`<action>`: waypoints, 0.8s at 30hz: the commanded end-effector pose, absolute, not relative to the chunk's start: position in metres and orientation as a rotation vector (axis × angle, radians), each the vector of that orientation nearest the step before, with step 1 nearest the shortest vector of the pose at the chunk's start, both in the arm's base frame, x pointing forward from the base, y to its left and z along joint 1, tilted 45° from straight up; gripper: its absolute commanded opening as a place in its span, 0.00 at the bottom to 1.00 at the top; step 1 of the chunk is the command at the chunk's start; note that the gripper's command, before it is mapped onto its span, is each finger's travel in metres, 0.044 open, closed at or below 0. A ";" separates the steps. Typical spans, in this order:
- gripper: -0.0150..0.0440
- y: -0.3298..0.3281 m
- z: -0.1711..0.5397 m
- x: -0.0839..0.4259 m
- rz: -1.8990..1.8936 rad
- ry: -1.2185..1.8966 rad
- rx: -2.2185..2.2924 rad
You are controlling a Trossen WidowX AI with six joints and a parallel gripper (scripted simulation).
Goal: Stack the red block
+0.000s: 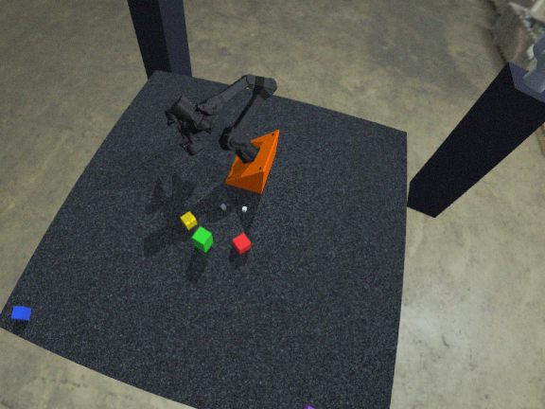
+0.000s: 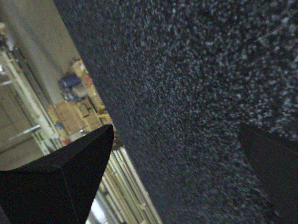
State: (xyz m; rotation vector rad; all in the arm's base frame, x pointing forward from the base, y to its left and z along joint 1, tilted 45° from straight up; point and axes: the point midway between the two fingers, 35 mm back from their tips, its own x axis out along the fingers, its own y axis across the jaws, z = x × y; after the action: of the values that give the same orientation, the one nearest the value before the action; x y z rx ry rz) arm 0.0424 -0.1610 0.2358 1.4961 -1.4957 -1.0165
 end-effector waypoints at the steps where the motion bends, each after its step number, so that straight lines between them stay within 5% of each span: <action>1: 0.98 -0.161 0.236 0.043 -1.018 -1.492 1.496; 24: 1.00 -0.139 0.250 0.149 -1.146 -0.683 1.284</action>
State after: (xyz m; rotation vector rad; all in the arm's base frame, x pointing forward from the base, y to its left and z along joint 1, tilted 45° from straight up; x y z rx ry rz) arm 0.1350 -0.1450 0.2505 1.3197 -0.7888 -1.1451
